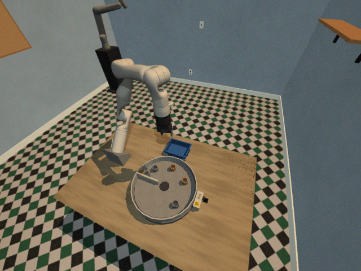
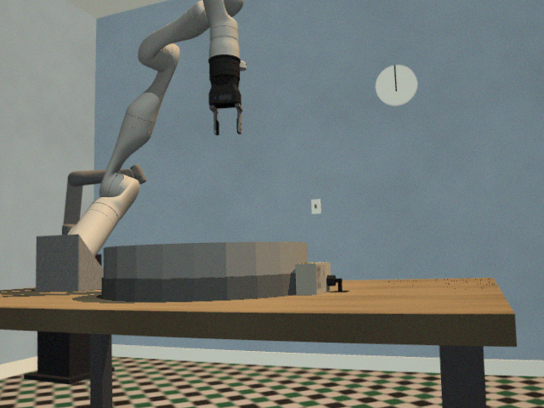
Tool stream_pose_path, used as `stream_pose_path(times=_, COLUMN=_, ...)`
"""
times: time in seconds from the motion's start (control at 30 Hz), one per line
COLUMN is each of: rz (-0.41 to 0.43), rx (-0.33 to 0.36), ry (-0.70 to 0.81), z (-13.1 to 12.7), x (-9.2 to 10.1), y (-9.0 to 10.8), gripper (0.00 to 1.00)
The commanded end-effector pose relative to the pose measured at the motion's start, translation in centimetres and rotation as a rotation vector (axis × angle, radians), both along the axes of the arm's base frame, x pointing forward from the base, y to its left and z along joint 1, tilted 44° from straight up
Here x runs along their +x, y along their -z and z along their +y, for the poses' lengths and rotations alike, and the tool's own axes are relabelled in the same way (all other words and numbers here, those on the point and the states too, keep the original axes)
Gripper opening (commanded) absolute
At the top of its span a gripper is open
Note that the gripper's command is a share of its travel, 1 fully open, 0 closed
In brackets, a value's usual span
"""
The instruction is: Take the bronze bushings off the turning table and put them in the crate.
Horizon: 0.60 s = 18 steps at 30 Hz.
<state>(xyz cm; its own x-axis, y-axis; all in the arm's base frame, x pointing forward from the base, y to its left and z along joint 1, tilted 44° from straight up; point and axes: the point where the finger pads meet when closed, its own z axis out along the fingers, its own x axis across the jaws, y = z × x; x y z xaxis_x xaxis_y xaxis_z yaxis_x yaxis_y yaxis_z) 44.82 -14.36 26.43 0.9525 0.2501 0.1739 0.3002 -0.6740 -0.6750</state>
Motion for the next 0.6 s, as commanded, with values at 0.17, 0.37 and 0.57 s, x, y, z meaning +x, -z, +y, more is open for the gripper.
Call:
stream_pose_path(times=0.17, rz=-0.003, rx=0.000, ry=-0.001, z=-0.4, x=-2.9, y=4.8, gripper=1.00)
stream_pose_path(times=0.37, rz=-0.003, rx=0.000, ry=-0.001, z=-0.4, x=-2.9, y=4.8, gripper=1.00)
stream_pose_path(times=0.57, rz=-0.003, rx=0.000, ry=-0.002, z=-0.4, x=-3.4, y=5.8, gripper=1.00)
